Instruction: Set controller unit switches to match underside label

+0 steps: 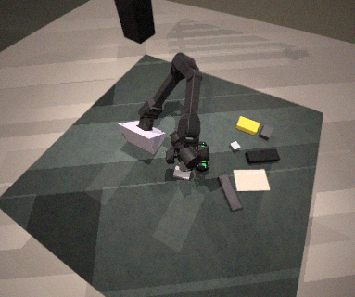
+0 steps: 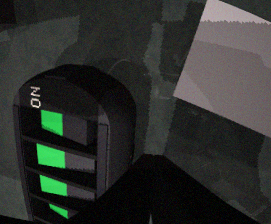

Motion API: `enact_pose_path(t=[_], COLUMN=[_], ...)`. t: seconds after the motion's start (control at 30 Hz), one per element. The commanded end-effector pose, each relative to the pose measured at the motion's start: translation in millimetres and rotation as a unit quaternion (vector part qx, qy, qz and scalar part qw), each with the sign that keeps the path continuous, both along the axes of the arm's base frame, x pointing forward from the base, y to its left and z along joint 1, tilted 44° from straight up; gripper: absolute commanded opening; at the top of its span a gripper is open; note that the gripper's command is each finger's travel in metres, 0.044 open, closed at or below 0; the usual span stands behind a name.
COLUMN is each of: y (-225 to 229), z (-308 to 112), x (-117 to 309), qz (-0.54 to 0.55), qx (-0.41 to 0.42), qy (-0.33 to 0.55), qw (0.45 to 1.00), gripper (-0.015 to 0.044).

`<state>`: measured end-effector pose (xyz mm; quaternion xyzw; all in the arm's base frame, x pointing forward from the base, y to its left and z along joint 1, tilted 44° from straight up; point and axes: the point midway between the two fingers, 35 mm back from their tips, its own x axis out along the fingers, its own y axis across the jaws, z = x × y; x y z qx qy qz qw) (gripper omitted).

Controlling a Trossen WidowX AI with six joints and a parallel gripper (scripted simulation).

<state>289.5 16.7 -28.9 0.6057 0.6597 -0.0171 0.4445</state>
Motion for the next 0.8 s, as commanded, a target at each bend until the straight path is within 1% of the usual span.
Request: enact_pose_path(t=[0.0, 0.77], y=[2.6, 27.7], z=[-2.5, -29.8], x=[2.3, -1.5], qz=[0.005, 0.005], qx=[0.002, 0.001], qy=[-0.007, -0.006], qw=[1.000, 1.000], gripper=[0.0000, 0.0000])
